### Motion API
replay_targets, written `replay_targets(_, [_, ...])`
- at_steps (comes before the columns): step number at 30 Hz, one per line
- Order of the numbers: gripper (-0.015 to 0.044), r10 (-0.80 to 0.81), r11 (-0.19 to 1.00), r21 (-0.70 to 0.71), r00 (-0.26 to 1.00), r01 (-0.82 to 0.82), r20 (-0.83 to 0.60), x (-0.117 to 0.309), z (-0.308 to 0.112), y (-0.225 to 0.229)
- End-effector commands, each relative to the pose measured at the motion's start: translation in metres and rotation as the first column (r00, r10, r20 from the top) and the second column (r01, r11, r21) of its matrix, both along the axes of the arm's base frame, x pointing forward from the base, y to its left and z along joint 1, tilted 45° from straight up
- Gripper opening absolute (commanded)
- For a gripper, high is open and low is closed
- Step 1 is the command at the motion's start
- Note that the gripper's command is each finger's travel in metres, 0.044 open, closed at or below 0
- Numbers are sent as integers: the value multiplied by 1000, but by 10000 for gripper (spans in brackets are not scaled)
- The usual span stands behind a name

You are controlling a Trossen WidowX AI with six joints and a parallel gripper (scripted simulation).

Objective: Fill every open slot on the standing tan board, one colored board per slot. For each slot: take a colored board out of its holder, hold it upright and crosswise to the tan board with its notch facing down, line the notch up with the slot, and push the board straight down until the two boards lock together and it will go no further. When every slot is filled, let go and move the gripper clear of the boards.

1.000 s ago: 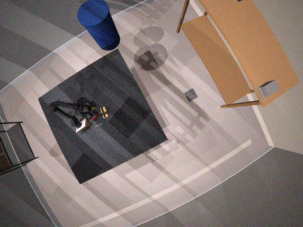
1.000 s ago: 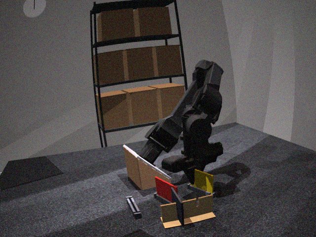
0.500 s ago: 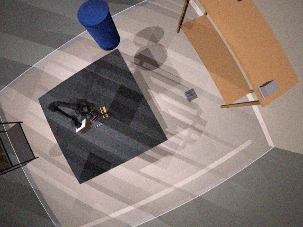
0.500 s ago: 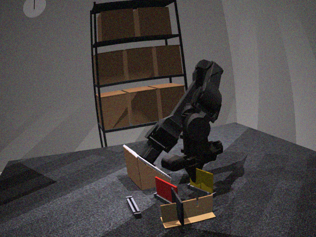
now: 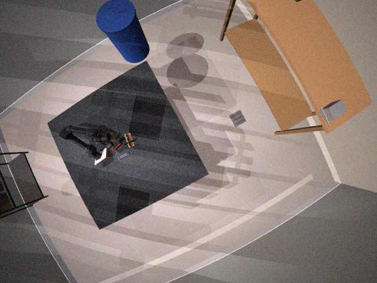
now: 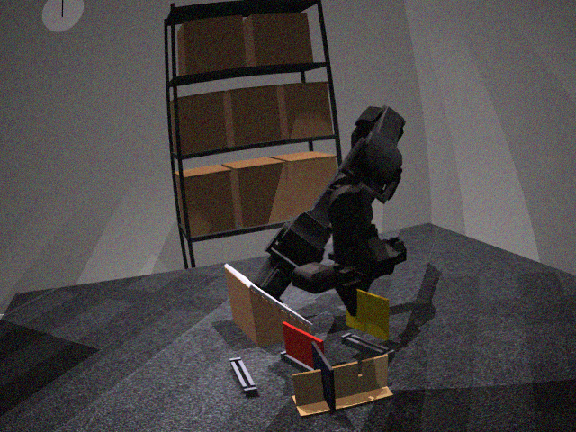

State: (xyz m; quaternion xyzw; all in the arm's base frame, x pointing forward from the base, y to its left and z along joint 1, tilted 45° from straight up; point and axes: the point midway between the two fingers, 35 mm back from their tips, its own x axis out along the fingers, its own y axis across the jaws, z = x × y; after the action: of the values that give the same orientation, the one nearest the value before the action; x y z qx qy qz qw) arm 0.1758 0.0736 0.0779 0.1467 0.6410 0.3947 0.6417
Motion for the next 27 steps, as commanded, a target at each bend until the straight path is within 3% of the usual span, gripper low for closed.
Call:
replay_targets(1, [0,1,1000,-4,1000,-1,10,3,6,-7])
replay_targets(27, [0,-3,1000,-6,1000,3,5,12,42,-43])
